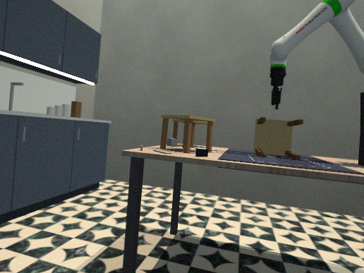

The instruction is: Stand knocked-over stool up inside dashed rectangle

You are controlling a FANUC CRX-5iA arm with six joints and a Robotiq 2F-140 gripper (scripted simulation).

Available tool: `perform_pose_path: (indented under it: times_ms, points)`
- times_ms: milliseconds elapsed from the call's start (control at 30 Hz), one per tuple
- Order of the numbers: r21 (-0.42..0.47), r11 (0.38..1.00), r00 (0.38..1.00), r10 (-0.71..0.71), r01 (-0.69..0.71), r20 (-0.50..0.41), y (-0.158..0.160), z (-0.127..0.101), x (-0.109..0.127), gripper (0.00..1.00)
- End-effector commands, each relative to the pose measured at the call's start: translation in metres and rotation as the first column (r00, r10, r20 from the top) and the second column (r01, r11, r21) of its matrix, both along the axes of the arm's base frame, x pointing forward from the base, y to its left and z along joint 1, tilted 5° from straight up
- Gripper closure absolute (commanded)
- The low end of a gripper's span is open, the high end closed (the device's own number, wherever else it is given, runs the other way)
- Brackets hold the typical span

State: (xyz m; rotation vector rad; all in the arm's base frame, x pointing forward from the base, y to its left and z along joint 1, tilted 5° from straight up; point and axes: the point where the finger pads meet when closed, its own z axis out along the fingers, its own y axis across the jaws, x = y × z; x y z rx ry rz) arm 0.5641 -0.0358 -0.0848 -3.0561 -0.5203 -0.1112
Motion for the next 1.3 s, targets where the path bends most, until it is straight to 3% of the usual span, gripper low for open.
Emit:
perform_pose_path:
  times_ms: [0, 600, 967, 1267]
  points:
    - [-0.005, 0.996, 0.996, -0.089, 0.089, -0.002, -0.002, 0.001, 0.001, 0.67]
    - [-0.005, 0.996, 0.996, -0.090, 0.090, -0.002, -0.002, -0.004, 0.002, 0.67]
    - [-0.005, 0.996, 0.996, -0.090, 0.090, -0.002, -0.001, -0.030, 0.004, 0.67]
    - [-0.005, 0.996, 0.996, -0.090, 0.090, -0.002, 0.000, -0.065, 0.006, 0.67]
